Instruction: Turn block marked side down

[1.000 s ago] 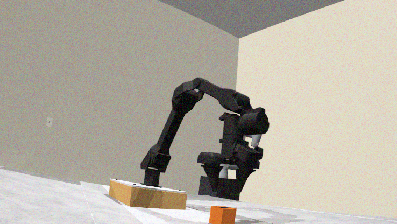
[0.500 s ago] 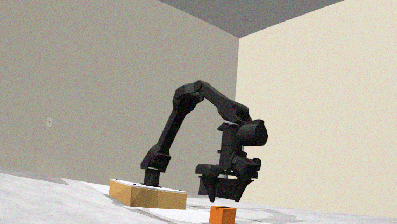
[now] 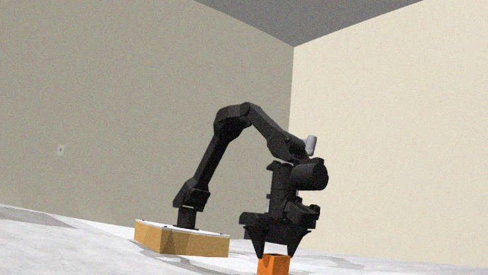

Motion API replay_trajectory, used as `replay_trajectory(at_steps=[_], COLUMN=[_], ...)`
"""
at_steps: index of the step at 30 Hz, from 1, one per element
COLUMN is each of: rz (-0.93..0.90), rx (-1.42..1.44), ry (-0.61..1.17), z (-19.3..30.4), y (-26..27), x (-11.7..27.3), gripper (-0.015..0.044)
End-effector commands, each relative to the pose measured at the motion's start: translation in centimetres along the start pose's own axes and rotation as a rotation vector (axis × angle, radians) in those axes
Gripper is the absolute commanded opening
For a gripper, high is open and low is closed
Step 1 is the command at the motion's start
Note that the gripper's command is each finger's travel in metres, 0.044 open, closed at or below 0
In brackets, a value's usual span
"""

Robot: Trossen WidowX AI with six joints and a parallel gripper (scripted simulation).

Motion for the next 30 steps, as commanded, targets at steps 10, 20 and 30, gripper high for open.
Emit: replay_trajectory(at_steps=[10,20,30], rz=[0.005,0.005,0.005], rx=[-0.005,-0.005,-0.005], ry=[0.004,0.004,0.004], z=[0.14,0.14,0.14], y=[-0.10,-0.10,-0.10], x=[-1.30,-1.30,-1.30], gripper=[0.0309,0.0183,0.0117])
Point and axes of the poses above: the point midway between the two fingers, 35 mm back from their tips, its own x axis back along the fingers, its own y axis across the jaws, z = x × y, the point moved 1 cm from there along x, back along the fingers, and after that the axes turned 14 degrees about -x, right-handed, at the moved point
